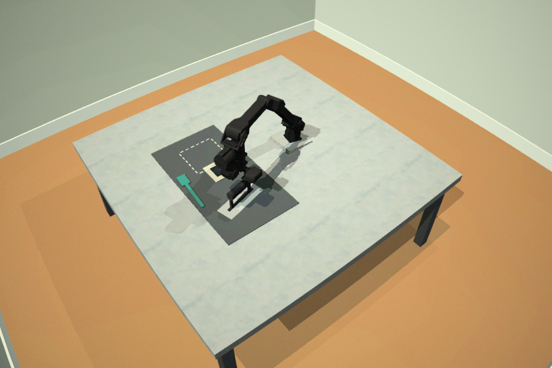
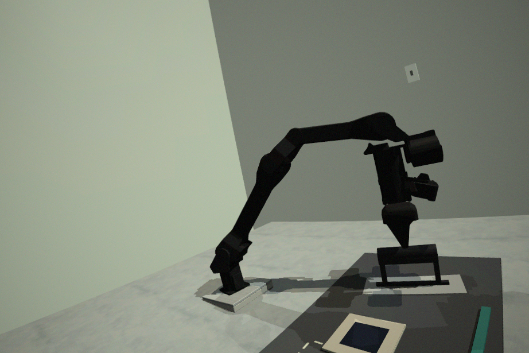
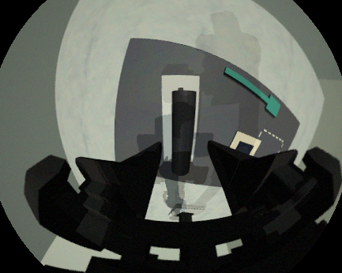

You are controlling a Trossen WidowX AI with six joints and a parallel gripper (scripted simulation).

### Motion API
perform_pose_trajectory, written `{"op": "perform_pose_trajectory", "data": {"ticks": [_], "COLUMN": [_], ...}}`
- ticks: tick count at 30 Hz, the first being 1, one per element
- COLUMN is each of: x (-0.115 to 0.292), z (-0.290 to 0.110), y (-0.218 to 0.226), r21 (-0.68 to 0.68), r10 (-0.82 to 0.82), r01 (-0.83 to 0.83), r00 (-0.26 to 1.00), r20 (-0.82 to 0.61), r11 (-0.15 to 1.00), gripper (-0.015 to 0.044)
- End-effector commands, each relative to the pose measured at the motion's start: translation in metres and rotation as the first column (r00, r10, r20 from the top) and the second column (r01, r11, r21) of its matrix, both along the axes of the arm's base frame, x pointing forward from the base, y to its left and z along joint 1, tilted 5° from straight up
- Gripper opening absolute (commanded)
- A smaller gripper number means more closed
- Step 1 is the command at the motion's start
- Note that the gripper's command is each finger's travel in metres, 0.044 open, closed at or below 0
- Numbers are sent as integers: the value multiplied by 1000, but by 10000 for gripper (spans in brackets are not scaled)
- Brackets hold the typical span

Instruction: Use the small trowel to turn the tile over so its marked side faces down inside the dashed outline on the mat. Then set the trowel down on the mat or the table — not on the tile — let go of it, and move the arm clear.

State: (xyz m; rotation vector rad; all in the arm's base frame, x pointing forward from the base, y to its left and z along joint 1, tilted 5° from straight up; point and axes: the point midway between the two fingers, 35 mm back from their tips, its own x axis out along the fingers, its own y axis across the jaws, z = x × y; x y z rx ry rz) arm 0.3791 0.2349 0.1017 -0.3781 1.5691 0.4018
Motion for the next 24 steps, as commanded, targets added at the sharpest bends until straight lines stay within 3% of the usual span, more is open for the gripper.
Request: {"op": "perform_pose_trajectory", "data": {"ticks": [1,17,22,24], "x": [-1,-2,-2,-2], "z": [-11,-34,-34,-34], "y": [1,1,1,1], "r21": [-2,-4,-4,-4], "r10": [-15,-47,-47,-47], "r01": [15,47,47,47], "r00": [1000,999,999,999], "r20": [-10,-10,-10,-10], "r11": [1000,999,999,999], "gripper": [270,270,139,130]}}
